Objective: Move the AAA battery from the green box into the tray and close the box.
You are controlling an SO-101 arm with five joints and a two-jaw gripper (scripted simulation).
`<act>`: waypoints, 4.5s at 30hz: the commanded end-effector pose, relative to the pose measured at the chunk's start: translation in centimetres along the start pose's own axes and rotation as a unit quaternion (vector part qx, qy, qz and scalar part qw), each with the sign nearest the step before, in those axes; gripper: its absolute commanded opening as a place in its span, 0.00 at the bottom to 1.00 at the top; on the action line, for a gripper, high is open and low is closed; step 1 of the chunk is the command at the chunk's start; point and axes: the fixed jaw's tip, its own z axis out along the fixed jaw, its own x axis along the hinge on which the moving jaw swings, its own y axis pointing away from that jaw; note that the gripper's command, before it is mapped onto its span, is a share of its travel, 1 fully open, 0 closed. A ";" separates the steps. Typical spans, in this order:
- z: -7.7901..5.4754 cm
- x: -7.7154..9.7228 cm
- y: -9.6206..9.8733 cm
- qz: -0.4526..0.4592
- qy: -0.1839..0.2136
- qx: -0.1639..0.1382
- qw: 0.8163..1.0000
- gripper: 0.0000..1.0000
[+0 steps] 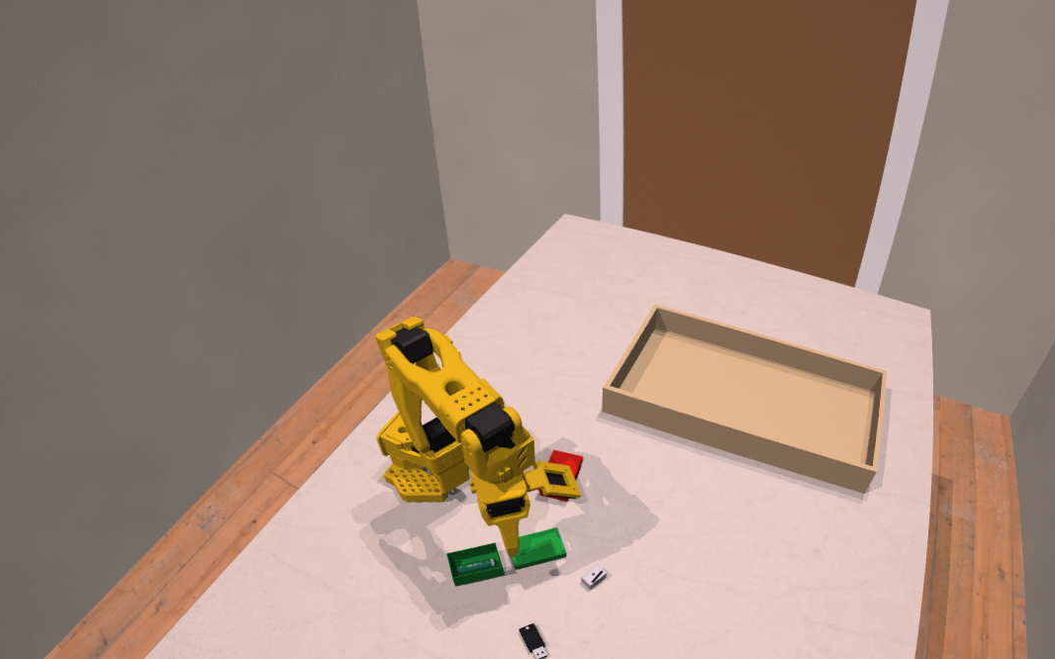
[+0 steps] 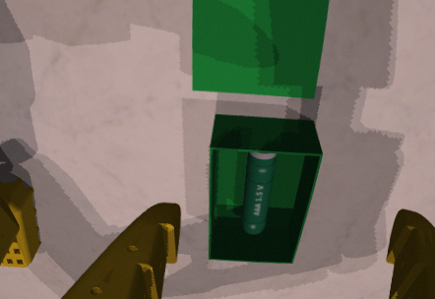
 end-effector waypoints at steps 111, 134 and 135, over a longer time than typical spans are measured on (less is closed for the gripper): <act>3.8 4.2 -0.3 -0.002 -0.008 0.017 1.000 0.29; 4.9 4.2 -0.2 -0.002 -0.008 0.017 1.000 0.29; 4.9 4.2 -0.2 -0.002 -0.008 0.017 1.000 0.29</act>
